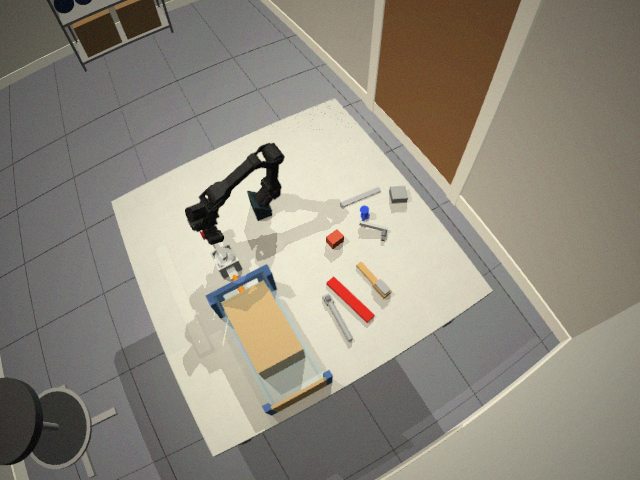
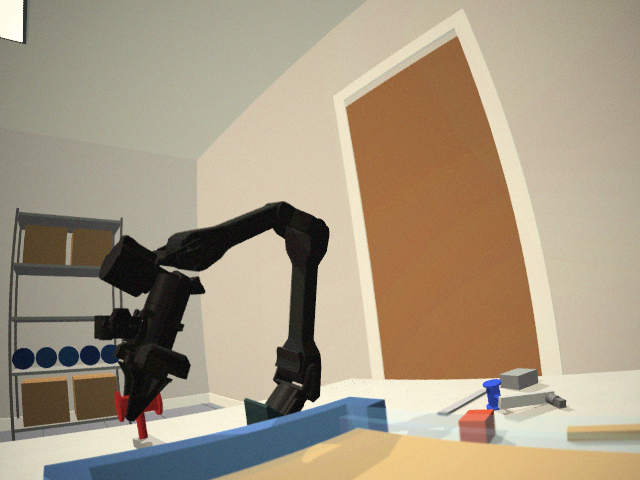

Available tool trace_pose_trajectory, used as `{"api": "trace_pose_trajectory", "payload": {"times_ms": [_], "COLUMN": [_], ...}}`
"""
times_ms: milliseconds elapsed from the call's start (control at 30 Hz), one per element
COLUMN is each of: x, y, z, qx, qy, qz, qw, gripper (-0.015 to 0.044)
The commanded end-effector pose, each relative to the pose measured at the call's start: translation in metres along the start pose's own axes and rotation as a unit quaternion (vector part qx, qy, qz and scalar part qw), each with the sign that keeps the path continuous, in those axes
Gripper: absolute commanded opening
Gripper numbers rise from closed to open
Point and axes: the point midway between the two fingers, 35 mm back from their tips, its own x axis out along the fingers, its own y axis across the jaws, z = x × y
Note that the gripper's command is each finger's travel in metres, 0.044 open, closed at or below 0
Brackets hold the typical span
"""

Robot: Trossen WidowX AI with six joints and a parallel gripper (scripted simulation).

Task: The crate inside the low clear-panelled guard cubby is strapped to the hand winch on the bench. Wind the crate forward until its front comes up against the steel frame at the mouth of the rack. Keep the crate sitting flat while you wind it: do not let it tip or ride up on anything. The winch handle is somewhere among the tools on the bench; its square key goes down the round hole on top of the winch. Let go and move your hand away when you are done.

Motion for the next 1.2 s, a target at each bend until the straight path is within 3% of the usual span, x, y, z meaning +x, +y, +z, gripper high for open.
{"api": "trace_pose_trajectory", "payload": {"times_ms": [0,1167], "x": [0.007,0.018], "y": [0.007,0.027], "z": [0.017,0.045], "qx": [-0.004,-0.004], "qy": [-0.012,-0.013], "qz": [0.004,0.005], "qw": [1.000,1.000], "gripper": [0.0000,0.0000]}}
